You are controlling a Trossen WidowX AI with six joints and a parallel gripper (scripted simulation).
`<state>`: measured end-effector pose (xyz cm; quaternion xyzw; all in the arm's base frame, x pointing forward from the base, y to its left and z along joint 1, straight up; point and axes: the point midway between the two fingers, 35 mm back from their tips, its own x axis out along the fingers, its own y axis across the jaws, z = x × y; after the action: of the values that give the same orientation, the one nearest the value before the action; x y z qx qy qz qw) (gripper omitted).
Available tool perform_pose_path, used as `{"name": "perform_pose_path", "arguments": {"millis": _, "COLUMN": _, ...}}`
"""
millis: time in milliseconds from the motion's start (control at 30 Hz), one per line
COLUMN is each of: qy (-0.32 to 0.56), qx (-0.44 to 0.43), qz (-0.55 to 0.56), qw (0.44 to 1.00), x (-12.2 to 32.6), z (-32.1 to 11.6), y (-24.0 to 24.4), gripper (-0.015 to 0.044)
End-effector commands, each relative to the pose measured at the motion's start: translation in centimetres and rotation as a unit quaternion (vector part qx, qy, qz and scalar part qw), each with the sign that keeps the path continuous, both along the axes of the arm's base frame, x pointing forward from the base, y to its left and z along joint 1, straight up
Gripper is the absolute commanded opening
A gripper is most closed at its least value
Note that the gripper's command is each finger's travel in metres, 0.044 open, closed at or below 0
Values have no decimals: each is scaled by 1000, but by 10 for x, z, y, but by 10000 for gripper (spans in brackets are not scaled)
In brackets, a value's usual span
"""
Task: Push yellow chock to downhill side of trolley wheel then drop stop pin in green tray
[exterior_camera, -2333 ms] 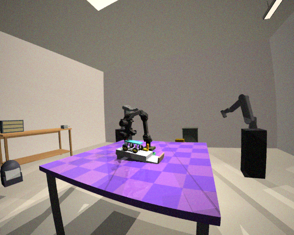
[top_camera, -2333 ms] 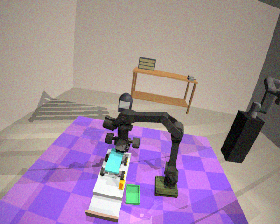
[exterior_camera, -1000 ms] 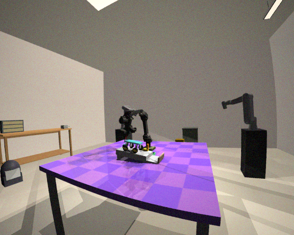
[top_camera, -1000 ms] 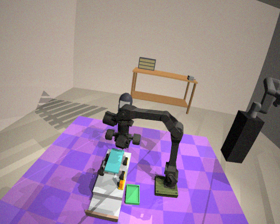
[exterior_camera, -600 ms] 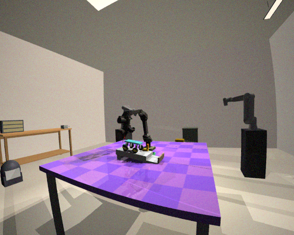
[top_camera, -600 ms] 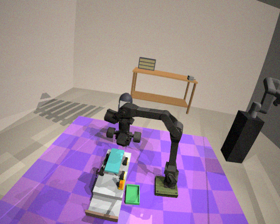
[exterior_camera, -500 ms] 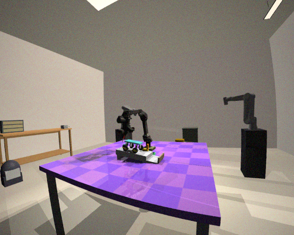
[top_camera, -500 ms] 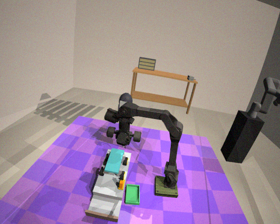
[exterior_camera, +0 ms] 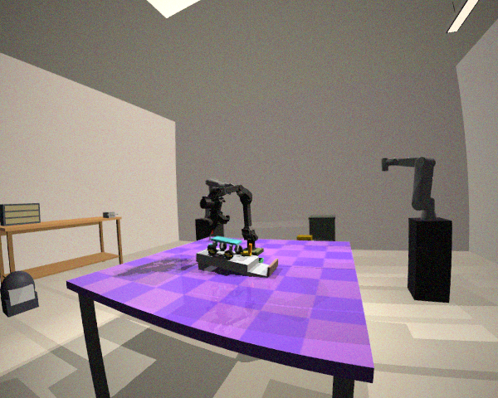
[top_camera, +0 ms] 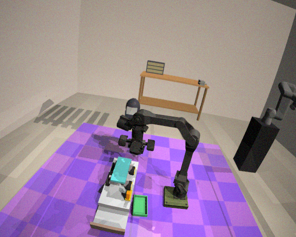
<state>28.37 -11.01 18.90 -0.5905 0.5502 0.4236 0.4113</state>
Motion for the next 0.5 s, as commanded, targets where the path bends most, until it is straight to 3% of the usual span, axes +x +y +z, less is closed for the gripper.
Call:
{"name": "perform_pose_path", "arguments": {"millis": 0, "qy": -4, "qx": 0, "qz": 1, "qw": 1000, "x": -15, "z": 1, "y": -2, "gripper": 0}}
{"name": "perform_pose_path", "arguments": {"millis": 467, "qy": -3, "qx": -1, "qz": 1, "qw": 1000, "x": -52, "z": 1, "y": -6, "gripper": 0}}
